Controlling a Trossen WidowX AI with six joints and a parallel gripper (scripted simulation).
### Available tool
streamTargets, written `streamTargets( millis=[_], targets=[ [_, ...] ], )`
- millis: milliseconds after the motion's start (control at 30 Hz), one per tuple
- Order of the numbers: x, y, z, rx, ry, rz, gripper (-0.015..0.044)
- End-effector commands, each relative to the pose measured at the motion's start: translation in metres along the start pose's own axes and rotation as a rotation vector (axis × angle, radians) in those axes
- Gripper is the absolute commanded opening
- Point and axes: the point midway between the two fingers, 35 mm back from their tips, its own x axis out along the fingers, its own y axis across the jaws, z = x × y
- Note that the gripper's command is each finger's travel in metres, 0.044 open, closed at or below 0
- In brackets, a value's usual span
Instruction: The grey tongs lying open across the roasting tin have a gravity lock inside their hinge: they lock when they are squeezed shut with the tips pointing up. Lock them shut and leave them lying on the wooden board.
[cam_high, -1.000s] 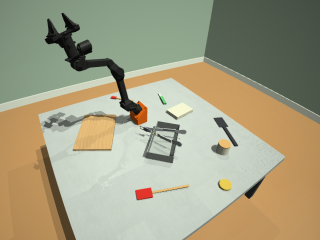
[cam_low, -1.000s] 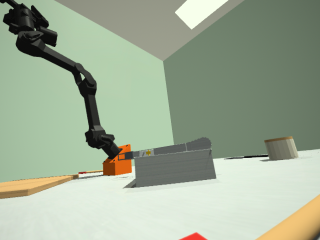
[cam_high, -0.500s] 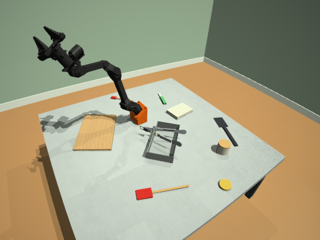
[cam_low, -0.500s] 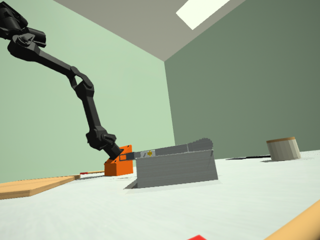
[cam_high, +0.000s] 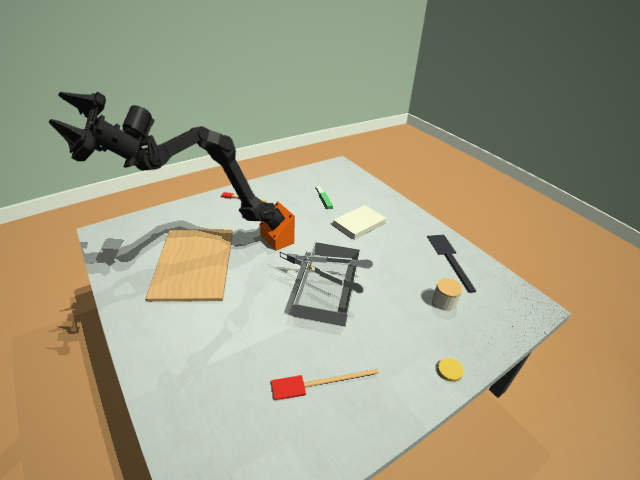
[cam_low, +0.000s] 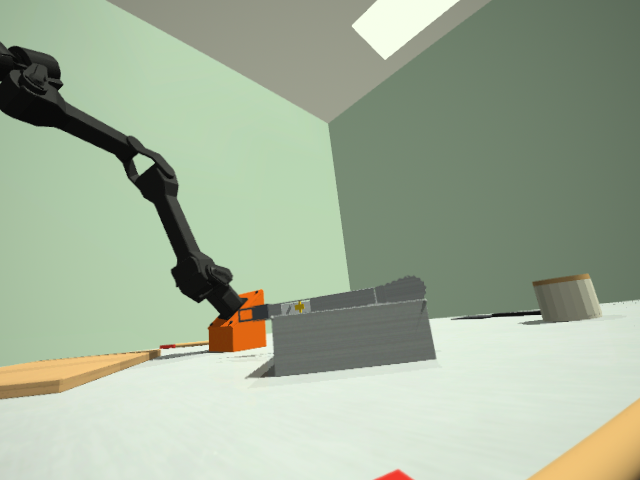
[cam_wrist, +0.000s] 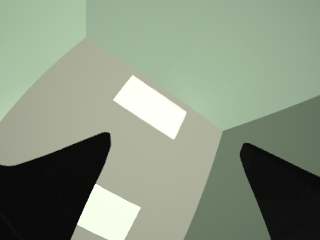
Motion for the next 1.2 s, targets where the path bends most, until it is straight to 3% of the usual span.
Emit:
streamTargets(
  millis=[0, 467, 800, 1167],
  targets=[
    [-0.006, -0.031, 0.013, 0.036, -0.044, -0.082, 0.0440],
    [-0.036, -0.125, 0.035, 0.179, -0.179, -0.335, 0.0440],
    [-0.106, -0.241, 0.029, 0.376, -0.351, -0.683, 0.0440],
    [-0.189, -0.319, -0.011, 0.495, -0.436, -1.014, 0.0440]
  ],
)
